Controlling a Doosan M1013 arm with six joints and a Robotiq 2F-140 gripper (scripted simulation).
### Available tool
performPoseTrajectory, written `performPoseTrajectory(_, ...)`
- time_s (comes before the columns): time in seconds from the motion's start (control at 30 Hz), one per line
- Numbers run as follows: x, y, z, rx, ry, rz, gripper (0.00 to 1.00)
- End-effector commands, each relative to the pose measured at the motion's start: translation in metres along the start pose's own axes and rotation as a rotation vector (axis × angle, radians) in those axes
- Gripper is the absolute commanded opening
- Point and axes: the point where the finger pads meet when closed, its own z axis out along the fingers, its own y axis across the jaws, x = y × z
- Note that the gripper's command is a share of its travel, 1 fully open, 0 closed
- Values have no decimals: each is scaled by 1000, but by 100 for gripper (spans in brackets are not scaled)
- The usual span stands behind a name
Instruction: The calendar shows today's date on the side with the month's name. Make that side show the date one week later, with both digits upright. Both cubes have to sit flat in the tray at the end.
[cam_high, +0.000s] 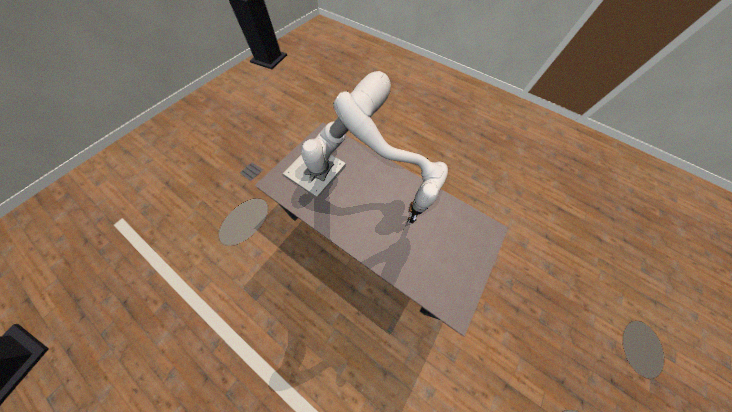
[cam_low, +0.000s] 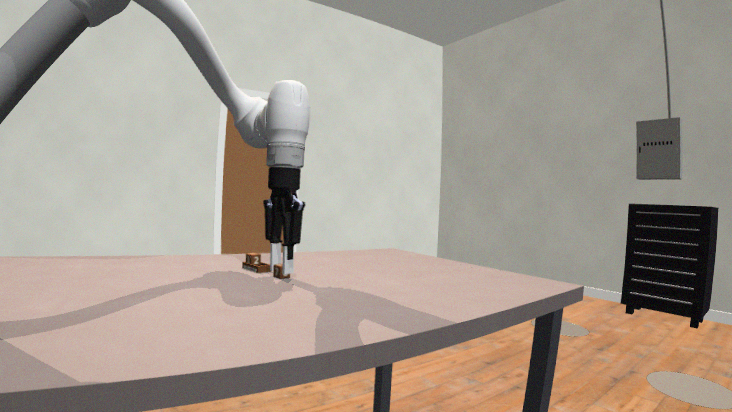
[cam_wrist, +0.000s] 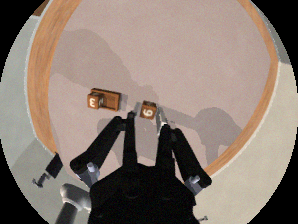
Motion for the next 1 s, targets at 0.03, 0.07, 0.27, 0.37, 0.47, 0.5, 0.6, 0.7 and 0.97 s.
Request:
performPoseTrajectory(0.03,0,0,-8,0,0,0,35)
performPoseTrajectory(0.07,0,0,-11,0,0,0,35)
performPoseTrajectory(0.27,0,0,-41,0,0,0,35)
performPoseTrajectory(0.37,0,0,-58,0,0,0,35)
performPoseTrajectory(0.47,0,0,-63,0,0,0,35)
performPoseTrajectory(0.5,0,0,-68,0,0,0,35)
performPoseTrajectory(0.6,0,0,-80,0,0,0,35)
performPoseTrajectory(0.7,0,0,-86,0,0,0,35)
performPoseTrajectory(0.97,0,0,-88,0,0,0,100)
